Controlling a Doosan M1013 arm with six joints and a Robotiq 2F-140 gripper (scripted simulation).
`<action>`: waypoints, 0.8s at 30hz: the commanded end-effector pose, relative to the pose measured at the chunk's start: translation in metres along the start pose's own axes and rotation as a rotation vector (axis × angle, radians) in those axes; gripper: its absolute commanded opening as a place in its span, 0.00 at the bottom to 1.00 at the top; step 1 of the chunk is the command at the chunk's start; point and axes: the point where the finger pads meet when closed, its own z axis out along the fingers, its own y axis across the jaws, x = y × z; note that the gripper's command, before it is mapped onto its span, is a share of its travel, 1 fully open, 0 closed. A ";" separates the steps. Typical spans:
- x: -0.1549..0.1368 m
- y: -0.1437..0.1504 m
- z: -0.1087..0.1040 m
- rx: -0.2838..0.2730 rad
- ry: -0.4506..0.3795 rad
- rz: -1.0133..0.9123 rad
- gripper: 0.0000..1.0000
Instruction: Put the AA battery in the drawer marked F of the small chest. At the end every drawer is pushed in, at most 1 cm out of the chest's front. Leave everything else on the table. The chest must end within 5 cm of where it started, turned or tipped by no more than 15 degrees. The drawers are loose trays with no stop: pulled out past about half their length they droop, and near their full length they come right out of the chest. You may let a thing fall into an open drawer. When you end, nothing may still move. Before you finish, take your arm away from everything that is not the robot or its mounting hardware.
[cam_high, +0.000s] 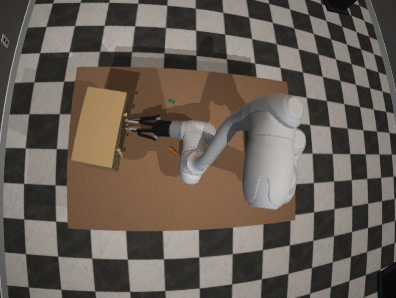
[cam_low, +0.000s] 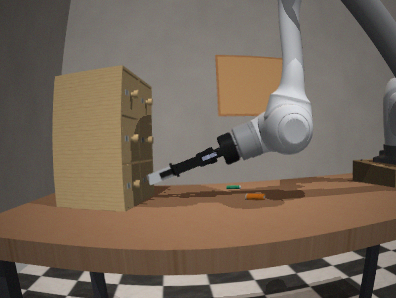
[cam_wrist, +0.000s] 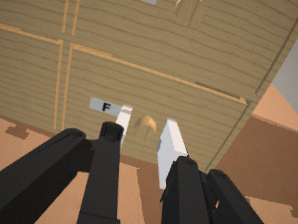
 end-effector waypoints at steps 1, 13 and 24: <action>0.000 0.000 0.000 0.000 0.000 0.000 0.20; 0.000 0.000 0.000 0.000 0.000 0.000 0.08; 0.000 0.000 0.000 0.000 0.000 0.000 0.08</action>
